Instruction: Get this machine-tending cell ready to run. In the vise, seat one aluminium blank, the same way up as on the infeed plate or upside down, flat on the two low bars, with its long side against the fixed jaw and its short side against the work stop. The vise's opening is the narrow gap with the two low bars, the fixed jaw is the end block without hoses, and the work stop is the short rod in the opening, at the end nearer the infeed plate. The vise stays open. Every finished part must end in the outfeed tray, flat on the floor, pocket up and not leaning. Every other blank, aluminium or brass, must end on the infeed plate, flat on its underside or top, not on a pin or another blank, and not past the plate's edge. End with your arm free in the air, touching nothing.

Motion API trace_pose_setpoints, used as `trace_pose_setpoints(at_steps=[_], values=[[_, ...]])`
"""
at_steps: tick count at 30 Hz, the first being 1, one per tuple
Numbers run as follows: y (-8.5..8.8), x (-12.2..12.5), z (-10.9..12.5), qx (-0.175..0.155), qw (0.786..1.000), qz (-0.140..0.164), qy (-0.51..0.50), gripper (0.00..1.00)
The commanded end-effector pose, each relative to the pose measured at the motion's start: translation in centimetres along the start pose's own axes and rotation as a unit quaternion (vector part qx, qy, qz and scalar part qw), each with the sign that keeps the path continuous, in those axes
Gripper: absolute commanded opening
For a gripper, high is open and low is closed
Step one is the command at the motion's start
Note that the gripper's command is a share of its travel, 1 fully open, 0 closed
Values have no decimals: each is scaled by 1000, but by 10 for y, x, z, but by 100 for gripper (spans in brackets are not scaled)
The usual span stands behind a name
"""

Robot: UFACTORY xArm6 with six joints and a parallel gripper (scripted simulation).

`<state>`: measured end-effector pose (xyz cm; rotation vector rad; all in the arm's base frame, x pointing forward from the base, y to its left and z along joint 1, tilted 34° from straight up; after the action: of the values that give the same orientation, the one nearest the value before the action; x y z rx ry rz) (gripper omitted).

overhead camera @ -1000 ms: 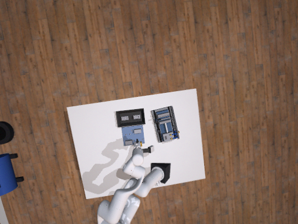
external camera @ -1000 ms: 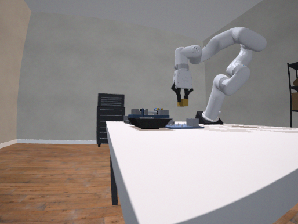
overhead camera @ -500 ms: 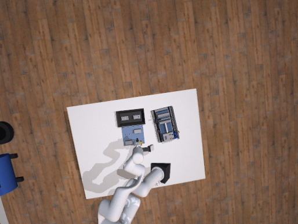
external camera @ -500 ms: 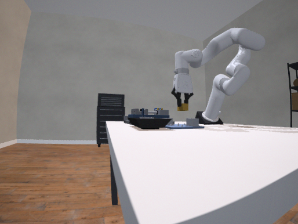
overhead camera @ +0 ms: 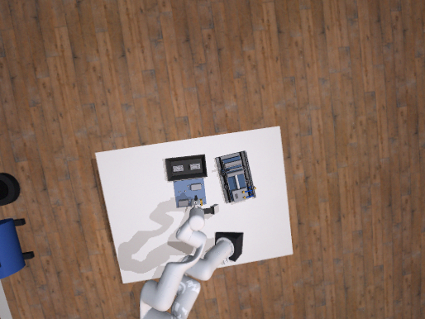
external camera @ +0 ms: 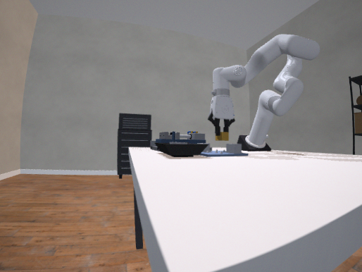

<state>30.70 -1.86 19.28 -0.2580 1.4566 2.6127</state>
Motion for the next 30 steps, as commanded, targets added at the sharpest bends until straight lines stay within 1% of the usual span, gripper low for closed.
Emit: trace_pose_setpoints(at_steps=[1,7,9,17,30], values=[[-8,-1,0,1,1000,-2,1,0],[-18,-1,0,1,1000,-2,1,0],[-18,-1,0,1,1000,-2,1,0],[-27,-2,0,0,1000,-2,1,0],[-33,-2,0,1,1000,-2,1,0]])
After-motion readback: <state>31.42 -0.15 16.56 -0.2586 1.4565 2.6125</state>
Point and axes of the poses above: the point where the finger pads meet when closed, its own y axis back along the fingers, its own x axis across the jaws, z = x × y, the point moved 6 cm from there along y, back along the fingers, and after that the axes turned 14 degrees about y, right-handed, at the moved point
